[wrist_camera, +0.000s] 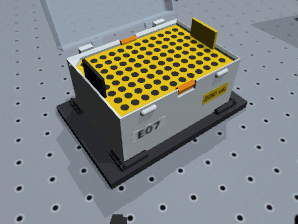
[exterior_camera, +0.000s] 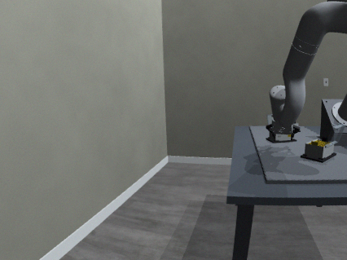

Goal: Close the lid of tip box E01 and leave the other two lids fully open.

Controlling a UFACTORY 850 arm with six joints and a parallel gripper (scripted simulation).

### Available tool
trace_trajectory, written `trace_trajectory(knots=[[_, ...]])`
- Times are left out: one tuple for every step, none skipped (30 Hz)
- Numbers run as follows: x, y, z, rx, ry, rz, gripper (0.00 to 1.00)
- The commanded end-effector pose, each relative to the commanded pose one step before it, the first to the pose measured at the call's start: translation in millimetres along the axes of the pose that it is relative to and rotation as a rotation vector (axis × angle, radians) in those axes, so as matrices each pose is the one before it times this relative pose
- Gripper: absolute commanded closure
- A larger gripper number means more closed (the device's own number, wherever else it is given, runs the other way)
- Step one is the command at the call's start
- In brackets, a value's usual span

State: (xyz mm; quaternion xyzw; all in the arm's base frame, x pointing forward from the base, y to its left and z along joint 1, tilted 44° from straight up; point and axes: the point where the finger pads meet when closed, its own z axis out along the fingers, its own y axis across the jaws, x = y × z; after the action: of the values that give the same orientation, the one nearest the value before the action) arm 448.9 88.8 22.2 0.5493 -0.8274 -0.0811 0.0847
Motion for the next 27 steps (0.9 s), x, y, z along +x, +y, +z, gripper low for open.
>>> trace_trajectory(knots=[[14.5,-0.38,-15.17,0.00083,-0.00057,0.00041,0.0],[3.53,-0.01,-3.54,0.00001,0.0,0.0,0.0],[3.53,-0.01,-3.54,0.00001,0.0,0.0,0.0],[3.53,-0.01,-3.54,0.00001,0.0,0.0,0.0],[3.53,-0.01,-3.54,0.00001,0.0,0.0,0.0],[3.53,-0.01,-3.54,0.00001,0.0,0.0,0.0],[0.0,0.0,0.0,0.0,0.0,0.0,0.0],[0.0,0.0,0.0,0.0,0.0,0.0,0.0],[3.53,-0.01,-3.54,0.00001,0.0,0.0,0.0],[3.53,-0.01,-3.54,0.00001,0.0,0.0,0.0],[3.53,-0.01,-3.54,0.00001,0.0,0.0,0.0],[3.54,-0.01,-3.54,0.00001,0.0,0.0,0.0],[3.54,-0.01,-3.54,0.00001,0.0,0.0,0.0],[3.54,-0.01,-3.54,0.00001,0.0,0.0,0.0],[3.54,-0.01,-3.54,0.00001,0.0,0.0,0.0],[3.54,-0.01,-3.54,0.00001,0.0,0.0,0.0],[3.54,-0.01,-3.54,0.00001,0.0,0.0,0.0],[3.54,-0.01,-3.54,0.00001,0.0,0.0,0.0],[3.54,-0.01,-3.54,0.00001,0.0,0.0,0.0],[3.54,-0.01,-3.54,0.00001,0.0,0.0,0.0],[3.54,-0.01,-3.54,0.00001,0.0,0.0,0.0],[3.54,-0.01,-3.54,0.00001,0.0,0.0,0.0],[3.54,-0.01,-3.54,0.00001,0.0,0.0,0.0],[0.0,0.0,0.0,0.0,0.0,0.0,0.0],[0.0,0.0,0.0,0.0,0.0,0.0,0.0],[3.54,-0.01,-3.54,0.00001,0.0,0.0,0.0],[3.54,-0.01,-3.54,0.00001,0.00001,0.0,0.0]])
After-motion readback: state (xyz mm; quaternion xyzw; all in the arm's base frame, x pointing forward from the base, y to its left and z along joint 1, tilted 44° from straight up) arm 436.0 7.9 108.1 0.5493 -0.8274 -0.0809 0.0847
